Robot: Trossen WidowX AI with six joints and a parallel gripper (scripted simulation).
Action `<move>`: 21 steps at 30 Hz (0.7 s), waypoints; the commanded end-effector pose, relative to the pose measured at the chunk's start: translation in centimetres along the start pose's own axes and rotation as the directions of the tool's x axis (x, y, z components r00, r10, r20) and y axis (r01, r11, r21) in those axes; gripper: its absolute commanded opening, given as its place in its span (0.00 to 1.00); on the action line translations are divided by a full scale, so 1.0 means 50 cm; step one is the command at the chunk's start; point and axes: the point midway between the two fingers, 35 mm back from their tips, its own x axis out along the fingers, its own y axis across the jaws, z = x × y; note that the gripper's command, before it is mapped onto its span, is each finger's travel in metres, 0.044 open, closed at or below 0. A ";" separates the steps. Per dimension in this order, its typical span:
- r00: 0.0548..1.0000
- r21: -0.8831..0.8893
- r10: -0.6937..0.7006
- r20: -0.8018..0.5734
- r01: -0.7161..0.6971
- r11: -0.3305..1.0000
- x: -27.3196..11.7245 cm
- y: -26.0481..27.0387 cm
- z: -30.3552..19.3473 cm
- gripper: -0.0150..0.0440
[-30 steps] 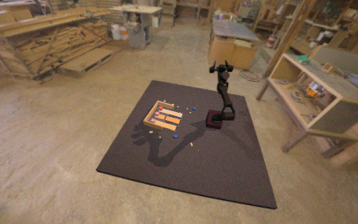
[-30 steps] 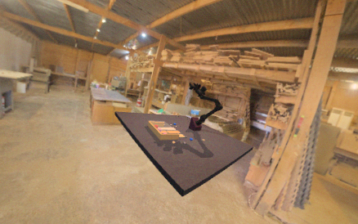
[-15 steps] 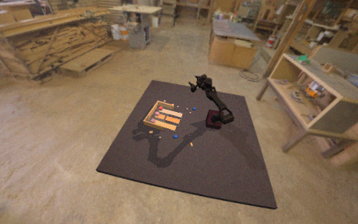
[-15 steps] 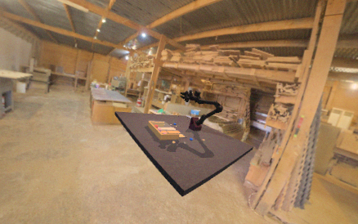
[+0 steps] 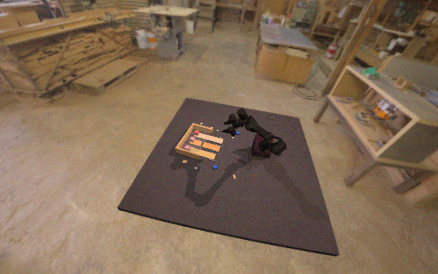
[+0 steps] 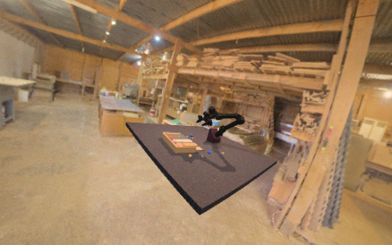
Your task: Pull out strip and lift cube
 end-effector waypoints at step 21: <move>0.929 0.126 0.075 -0.364 -0.031 0.992 0.127 0.079 -0.008 0.49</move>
